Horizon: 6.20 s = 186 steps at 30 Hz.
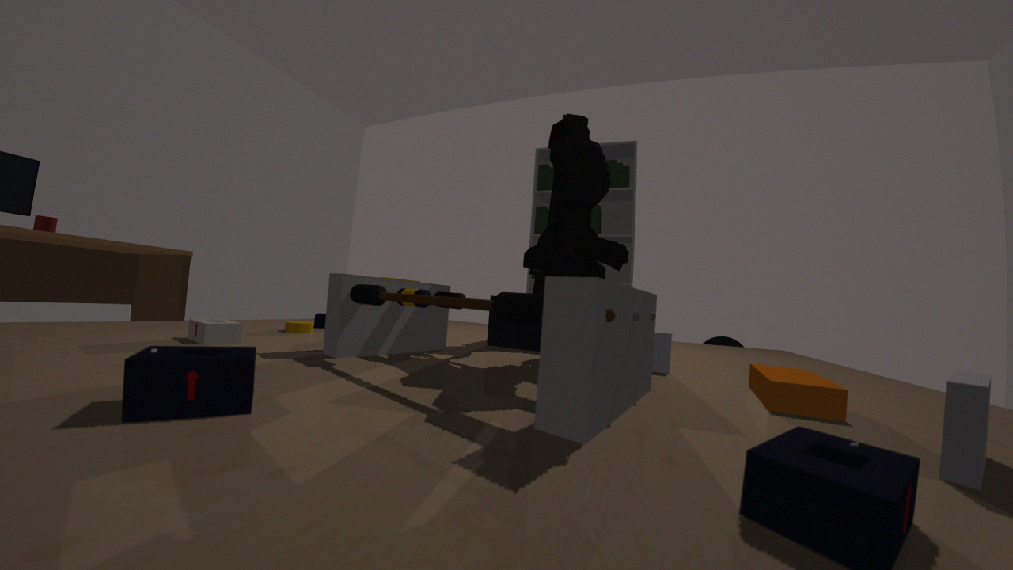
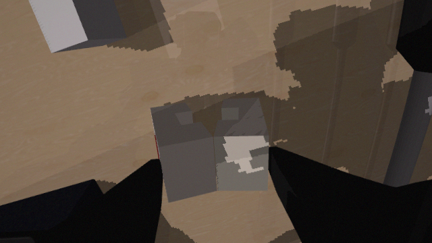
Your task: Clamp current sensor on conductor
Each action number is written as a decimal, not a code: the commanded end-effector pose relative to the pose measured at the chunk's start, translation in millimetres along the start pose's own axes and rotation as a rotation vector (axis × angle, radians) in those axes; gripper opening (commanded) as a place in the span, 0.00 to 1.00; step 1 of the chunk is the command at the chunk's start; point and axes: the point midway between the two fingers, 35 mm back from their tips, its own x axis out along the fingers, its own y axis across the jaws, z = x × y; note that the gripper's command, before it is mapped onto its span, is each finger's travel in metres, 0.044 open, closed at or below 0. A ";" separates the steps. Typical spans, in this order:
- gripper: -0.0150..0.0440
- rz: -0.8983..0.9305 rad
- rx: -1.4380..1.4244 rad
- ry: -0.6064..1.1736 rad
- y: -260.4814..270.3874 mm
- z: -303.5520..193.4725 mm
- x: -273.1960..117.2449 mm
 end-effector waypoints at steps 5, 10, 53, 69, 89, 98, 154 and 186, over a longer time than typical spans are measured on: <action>0.25 -0.020 -0.004 -0.014 -7.6 4.4 -45.0; 0.25 -0.019 -0.003 -0.014 -7.9 3.9 -71.7; 0.25 -0.028 0.045 -0.014 -153.1 -7.5 -100.9; 0.25 -0.028 0.046 -0.014 -155.2 -7.0 -79.1; 0.25 -0.029 0.043 -0.011 -156.2 -7.2 -53.2; 0.25 -0.029 0.043 -0.011 -156.2 -7.2 -53.2; 1.00 -0.029 0.043 -0.011 -156.2 -7.2 -53.2; 1.00 -0.012 0.046 -0.014 -156.8 -6.8 8.6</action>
